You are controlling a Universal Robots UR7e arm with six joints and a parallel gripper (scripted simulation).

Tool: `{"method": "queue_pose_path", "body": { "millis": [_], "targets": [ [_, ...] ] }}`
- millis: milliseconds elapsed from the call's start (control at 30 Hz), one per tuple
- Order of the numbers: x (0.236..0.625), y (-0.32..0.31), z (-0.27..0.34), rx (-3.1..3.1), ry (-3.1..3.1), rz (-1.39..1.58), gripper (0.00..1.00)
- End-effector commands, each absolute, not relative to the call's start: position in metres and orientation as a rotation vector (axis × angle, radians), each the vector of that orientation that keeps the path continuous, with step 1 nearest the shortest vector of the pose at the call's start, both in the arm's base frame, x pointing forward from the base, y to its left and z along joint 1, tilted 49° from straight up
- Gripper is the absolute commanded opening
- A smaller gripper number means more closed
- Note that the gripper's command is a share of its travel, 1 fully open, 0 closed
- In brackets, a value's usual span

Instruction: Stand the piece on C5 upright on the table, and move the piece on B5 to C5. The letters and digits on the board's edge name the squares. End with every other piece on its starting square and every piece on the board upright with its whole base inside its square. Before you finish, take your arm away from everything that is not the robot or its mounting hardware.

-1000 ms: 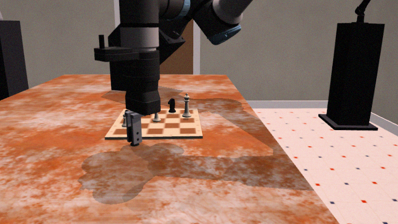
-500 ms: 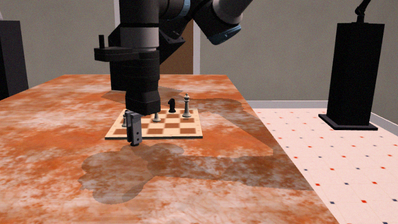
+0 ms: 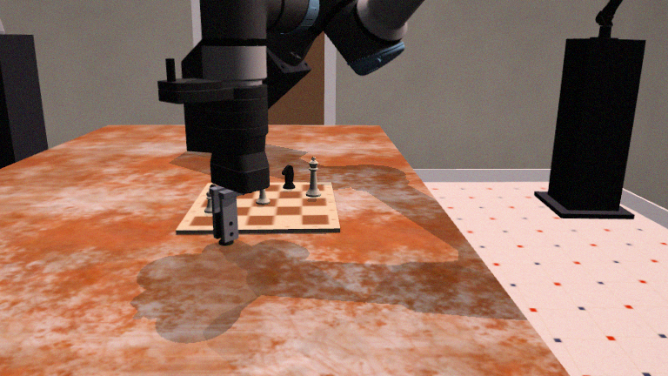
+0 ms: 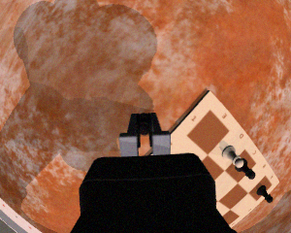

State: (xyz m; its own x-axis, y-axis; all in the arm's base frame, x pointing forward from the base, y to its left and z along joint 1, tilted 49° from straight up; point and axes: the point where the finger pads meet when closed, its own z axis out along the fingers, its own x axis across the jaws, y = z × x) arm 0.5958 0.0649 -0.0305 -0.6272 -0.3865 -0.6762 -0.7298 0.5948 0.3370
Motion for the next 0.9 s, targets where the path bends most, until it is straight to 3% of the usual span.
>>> {"method": "queue_pose_path", "body": {
  "millis": [0, 67, 100, 167, 200, 267, 300, 867],
  "targets": [
    [0.5961, 0.0644, -0.0301, -0.882, 2.274, 0.822, 0.27],
    [0.5961, 0.0644, -0.0301, -0.882, 2.274, 0.822, 0.27],
    [0.5961, 0.0644, -0.0301, -0.882, 2.274, 0.822, 0.41],
    [0.5961, 0.0644, -0.0301, -0.882, 2.274, 0.822, 0.41],
    [0.5961, 0.0644, -0.0301, -0.882, 2.274, 0.822, 0.54],
    [0.5961, 0.0644, -0.0301, -0.882, 2.274, 0.822, 0.54],
    [0.5961, 0.0644, -0.0301, -0.882, 2.274, 0.822, 0.68],
    [0.5939, 0.0587, -0.0248, -0.882, 2.274, 0.822, 0.68]
  ]
}}
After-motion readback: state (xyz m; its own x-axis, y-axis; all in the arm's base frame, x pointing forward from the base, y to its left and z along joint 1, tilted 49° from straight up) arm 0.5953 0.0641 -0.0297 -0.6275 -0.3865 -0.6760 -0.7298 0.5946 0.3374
